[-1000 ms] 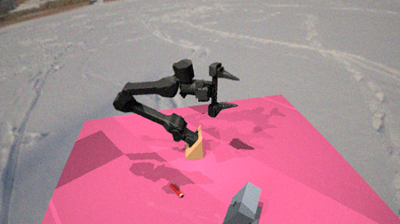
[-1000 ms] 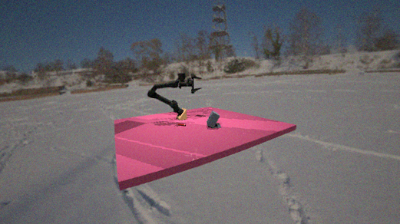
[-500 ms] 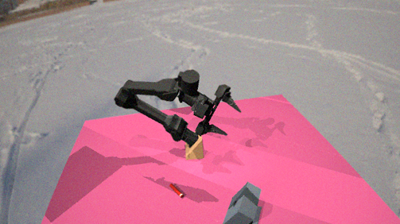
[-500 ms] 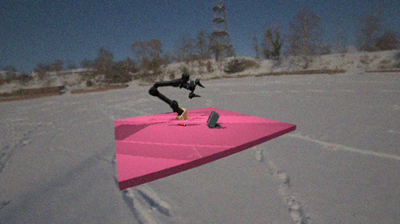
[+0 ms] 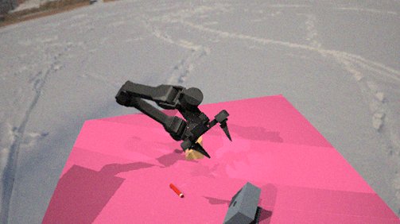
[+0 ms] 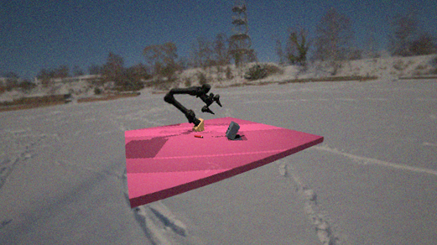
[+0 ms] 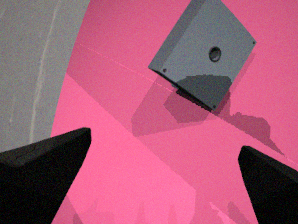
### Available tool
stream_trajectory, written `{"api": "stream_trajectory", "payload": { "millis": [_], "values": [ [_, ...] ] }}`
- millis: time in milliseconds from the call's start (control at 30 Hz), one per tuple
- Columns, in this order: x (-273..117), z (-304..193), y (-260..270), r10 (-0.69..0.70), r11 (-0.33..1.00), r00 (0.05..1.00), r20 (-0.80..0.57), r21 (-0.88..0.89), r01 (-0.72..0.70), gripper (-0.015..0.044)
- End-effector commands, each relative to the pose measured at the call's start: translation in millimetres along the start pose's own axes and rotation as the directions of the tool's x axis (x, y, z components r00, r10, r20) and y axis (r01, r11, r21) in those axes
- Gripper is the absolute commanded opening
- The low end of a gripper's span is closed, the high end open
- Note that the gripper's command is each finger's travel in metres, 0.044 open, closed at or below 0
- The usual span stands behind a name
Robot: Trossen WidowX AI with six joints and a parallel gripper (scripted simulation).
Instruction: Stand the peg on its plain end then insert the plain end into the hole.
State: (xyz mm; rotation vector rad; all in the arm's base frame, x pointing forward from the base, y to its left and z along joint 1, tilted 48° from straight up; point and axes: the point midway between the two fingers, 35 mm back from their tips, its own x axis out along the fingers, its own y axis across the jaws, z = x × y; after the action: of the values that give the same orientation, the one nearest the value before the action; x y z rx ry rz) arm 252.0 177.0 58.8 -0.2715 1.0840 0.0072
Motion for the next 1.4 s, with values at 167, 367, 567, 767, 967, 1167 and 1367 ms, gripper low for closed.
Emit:
{"api": "stream_trajectory", "payload": {
  "millis": [167,367,567,767,967,1167,1367],
  "values": [
    [12,4,-49,-0.193,0.972,0.976,-0.106,-0.16,0.174,0.044],
    [16,4,-84,-0.314,0.924,0.93,-0.191,-0.288,0.252,0.044],
    [17,1,-118,-0.419,0.862,0.865,-0.277,-0.42,0.283,0.044],
    [15,-2,-151,-0.508,0.794,0.782,-0.36,-0.548,0.263,0.044],
    [10,-5,-179,-0.572,0.734,0.699,-0.429,-0.647,0.204,0.044],
    [12,-6,-181,-0.573,0.733,0.696,-0.432,-0.65,0.201,0.044],
    [20,-10,-186,-0.57,0.735,0.698,-0.434,-0.648,0.197,0.044]
  ]
}}
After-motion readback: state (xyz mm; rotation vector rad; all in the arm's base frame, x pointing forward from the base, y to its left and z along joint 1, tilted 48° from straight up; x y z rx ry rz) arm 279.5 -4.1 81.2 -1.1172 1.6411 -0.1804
